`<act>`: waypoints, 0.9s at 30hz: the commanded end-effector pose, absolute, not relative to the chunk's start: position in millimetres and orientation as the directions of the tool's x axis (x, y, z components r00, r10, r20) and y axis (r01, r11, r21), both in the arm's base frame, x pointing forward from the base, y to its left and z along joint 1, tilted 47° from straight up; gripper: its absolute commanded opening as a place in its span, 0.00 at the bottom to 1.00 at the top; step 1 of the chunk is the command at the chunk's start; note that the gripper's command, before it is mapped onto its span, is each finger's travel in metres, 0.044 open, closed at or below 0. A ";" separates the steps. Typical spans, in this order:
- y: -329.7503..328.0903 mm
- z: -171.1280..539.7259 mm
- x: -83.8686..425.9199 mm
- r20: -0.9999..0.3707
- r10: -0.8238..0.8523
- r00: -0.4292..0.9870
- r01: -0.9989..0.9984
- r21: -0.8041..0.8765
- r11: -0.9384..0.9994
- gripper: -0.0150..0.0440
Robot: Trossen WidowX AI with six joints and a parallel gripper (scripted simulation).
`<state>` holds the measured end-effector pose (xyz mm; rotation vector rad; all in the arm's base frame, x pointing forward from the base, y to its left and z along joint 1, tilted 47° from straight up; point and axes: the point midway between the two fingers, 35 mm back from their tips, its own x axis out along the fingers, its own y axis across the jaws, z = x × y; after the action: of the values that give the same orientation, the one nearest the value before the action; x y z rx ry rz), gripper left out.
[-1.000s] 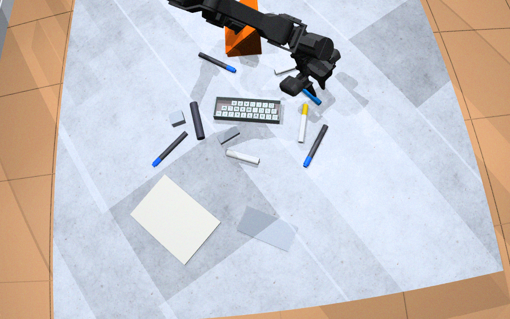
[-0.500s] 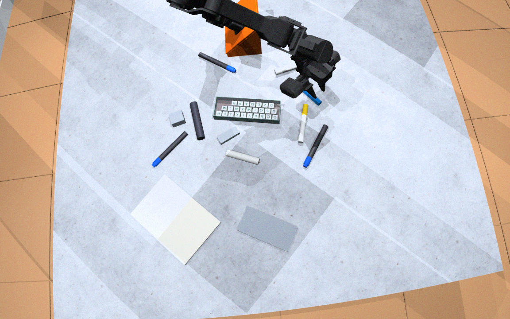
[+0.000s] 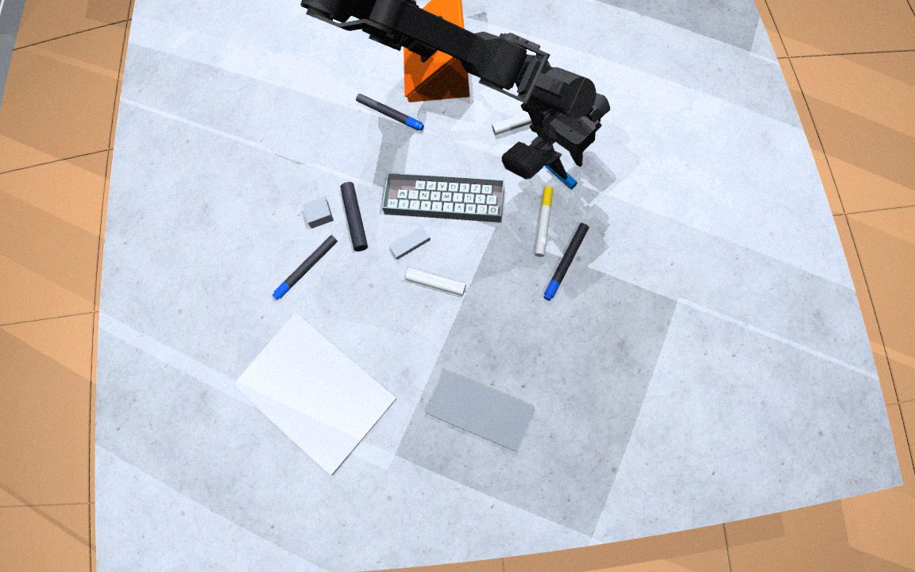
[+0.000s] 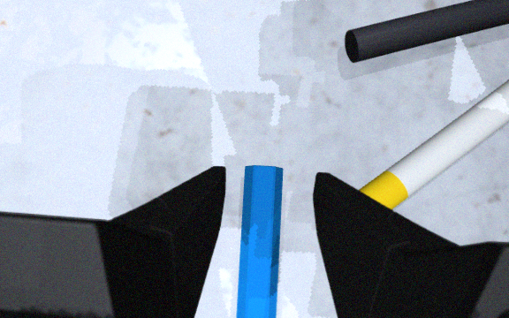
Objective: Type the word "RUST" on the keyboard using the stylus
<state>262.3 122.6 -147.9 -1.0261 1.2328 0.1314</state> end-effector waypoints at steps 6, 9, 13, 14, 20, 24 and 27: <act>117.0 -153.2 260.0 -0.821 -0.427 0.380 -0.594 -0.570 0.568 0.51; 116.0 -154.1 260.0 -0.821 -0.427 0.380 -0.594 -0.570 0.567 0.51; 114.3 -155.7 259.9 -0.821 -0.427 0.380 -0.594 -0.570 0.567 0.51; 113.8 -156.1 259.9 -0.821 -0.427 0.380 -0.594 -0.570 0.567 0.51; 110.9 -158.9 259.8 -0.820 -0.427 0.380 -0.594 -0.570 0.567 0.51; 109.3 -160.3 259.8 -0.820 -0.427 0.380 -0.594 -0.571 0.567 0.51; 107.9 -161.5 259.9 -0.820 -0.427 0.380 -0.594 -0.571 0.567 0.51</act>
<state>261.2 110.3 -158.6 -1.0262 1.2324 0.1314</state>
